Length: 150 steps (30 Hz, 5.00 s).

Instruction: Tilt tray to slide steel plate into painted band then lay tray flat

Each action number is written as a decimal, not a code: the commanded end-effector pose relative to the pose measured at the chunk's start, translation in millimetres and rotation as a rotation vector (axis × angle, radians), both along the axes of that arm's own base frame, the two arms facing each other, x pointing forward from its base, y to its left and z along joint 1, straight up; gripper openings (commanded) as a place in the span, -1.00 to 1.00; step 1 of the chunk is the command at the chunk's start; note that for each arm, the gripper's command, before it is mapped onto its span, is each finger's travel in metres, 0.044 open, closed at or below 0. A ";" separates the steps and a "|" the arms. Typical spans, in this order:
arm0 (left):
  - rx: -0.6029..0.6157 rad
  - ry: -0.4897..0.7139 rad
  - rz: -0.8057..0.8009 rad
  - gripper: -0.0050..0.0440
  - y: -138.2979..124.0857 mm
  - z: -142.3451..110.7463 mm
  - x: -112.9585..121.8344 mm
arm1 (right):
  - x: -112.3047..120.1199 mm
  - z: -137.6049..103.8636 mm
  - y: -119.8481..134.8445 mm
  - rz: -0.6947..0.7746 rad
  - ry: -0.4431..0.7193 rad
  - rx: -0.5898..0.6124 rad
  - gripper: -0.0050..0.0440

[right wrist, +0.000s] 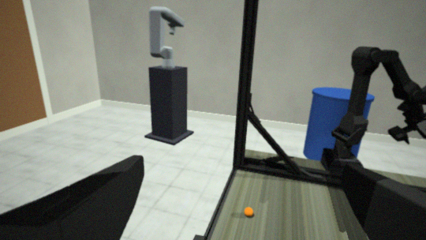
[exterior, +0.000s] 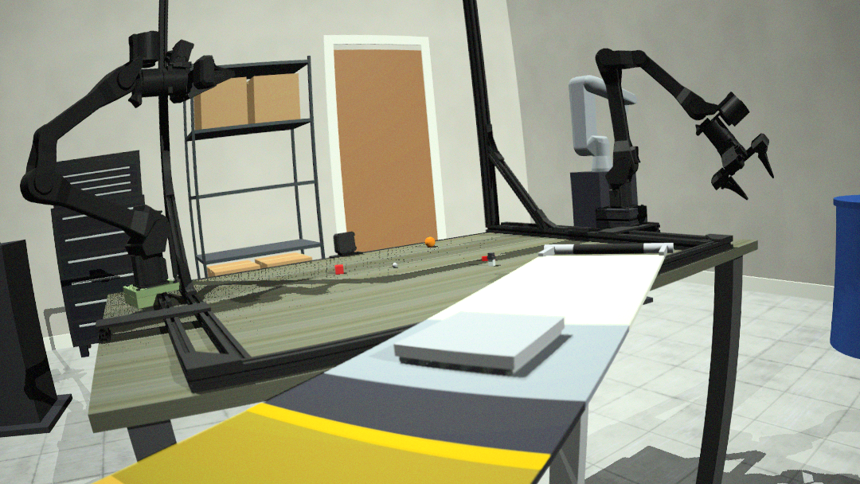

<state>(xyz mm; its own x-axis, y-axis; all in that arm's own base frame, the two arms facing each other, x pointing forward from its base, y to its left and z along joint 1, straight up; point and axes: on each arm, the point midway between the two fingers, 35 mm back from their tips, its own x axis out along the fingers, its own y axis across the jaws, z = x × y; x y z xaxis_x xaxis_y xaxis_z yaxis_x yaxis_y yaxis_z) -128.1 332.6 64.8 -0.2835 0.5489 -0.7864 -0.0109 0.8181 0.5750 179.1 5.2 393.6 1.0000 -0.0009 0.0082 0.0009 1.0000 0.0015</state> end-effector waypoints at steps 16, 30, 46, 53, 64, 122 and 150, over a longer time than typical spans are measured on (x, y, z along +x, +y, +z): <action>0.458 -0.307 0.376 1.00 10.1 78.7 1.4 | -84.4 4.1 -20.9 0.001 -0.001 0.001 1.00; 0.766 -0.594 0.564 1.00 7.0 137.1 5.5 | -141.2 -11.9 -44.3 0.001 0.008 -0.001 1.00; 1.081 -1.009 0.697 1.00 -9.6 204.8 14.7 | -142.2 2.1 -42.6 -0.193 0.053 -0.019 1.00; 1.207 -1.246 0.726 1.00 -23.1 237.4 21.1 | -139.7 9.8 -42.7 -0.297 0.079 -0.022 1.00; 1.249 -1.431 0.707 1.00 -30.6 258.1 36.0 | -135.3 19.1 -45.1 -0.430 0.113 -0.020 1.00; -0.277 -1.848 -0.497 1.00 -290.5 258.1 441.0 | -133.2 62.3 -120.5 -1.189 0.275 0.130 1.00; -0.080 -1.278 -0.865 1.00 -272.8 240.4 504.1 | -181.0 74.5 -169.3 -1.531 0.293 0.266 1.00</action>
